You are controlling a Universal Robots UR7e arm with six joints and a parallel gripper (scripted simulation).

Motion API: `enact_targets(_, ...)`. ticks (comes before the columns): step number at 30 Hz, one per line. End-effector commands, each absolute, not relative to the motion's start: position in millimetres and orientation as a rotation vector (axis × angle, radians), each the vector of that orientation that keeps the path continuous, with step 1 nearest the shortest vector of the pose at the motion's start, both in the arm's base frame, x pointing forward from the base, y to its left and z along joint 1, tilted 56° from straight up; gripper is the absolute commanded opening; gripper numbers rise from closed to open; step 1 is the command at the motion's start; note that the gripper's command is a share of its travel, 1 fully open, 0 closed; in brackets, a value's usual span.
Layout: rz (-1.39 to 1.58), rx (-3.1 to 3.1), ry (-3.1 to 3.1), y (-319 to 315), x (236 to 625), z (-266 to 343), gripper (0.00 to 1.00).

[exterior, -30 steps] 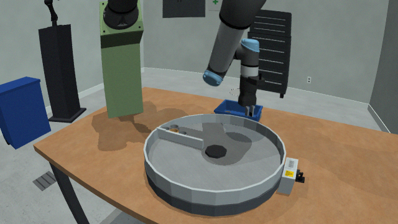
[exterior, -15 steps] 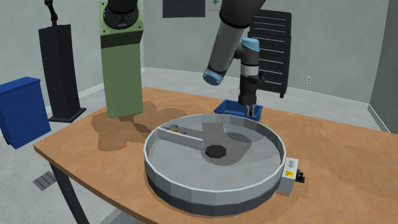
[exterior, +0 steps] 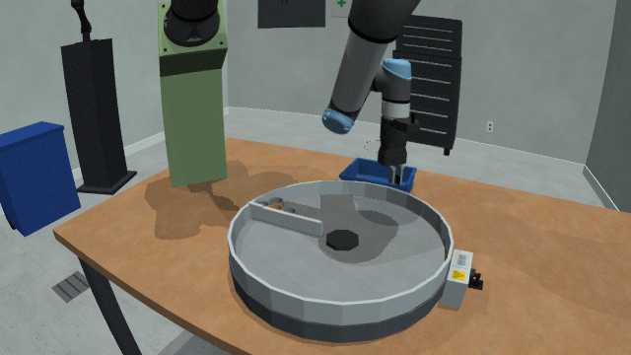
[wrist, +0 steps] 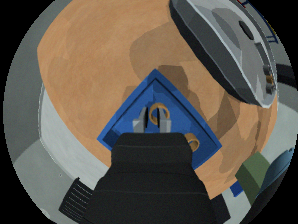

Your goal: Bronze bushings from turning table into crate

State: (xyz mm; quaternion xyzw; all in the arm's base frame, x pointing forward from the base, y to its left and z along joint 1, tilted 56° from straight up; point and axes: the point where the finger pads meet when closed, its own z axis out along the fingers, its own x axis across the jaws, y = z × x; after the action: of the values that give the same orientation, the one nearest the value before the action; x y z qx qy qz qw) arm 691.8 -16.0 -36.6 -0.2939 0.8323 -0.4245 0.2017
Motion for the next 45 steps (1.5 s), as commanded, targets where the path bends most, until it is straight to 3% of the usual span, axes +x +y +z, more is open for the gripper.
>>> enact_targets(1, -1.185, -0.821, 2.323, -13.0, 689.9, -34.0, 0.42)
enact_targets(45, -1.185, -0.821, 2.323, -5.8, 683.6, -27.7, 0.42)
